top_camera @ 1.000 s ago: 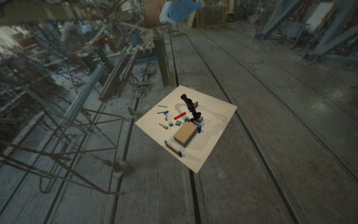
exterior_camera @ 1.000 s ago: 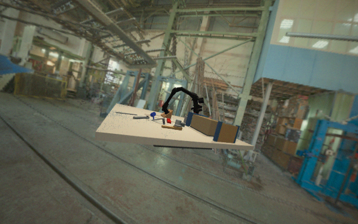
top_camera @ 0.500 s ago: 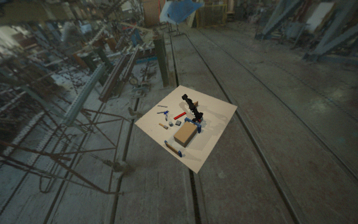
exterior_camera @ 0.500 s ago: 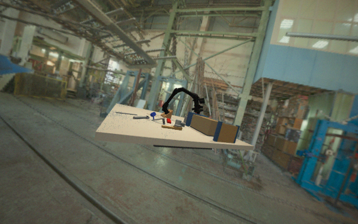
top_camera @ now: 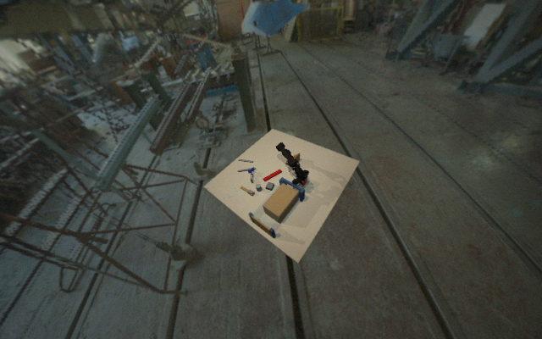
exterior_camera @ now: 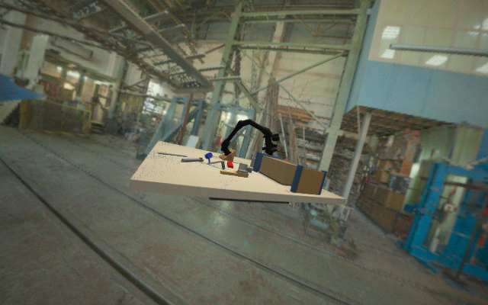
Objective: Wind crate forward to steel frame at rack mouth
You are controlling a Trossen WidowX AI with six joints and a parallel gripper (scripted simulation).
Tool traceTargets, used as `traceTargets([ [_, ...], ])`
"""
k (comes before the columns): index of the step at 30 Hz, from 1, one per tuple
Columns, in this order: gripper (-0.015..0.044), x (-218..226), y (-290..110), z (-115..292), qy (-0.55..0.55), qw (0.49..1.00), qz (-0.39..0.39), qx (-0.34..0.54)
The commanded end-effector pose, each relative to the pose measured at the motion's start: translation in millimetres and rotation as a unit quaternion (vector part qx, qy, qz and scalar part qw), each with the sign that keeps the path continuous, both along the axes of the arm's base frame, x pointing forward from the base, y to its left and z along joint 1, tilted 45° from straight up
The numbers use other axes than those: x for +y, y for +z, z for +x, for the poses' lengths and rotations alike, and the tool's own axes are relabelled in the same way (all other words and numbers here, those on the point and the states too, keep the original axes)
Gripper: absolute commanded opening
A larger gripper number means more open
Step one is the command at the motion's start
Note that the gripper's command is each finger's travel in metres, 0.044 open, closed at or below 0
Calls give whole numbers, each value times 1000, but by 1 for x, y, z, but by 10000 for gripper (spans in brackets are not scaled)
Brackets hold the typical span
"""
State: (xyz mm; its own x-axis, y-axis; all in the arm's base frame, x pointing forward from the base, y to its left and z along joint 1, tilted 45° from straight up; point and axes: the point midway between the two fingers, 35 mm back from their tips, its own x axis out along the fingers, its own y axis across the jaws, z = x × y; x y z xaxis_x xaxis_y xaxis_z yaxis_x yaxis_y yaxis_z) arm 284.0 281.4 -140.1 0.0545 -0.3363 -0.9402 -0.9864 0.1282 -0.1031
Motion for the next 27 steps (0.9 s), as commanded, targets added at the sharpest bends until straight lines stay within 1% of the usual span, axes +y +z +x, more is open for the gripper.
traceTargets([
  [1,0,14,-11,-17,8,1000,10,14],
  [27,0,28,-24,-47,8,1000,11,15],
])
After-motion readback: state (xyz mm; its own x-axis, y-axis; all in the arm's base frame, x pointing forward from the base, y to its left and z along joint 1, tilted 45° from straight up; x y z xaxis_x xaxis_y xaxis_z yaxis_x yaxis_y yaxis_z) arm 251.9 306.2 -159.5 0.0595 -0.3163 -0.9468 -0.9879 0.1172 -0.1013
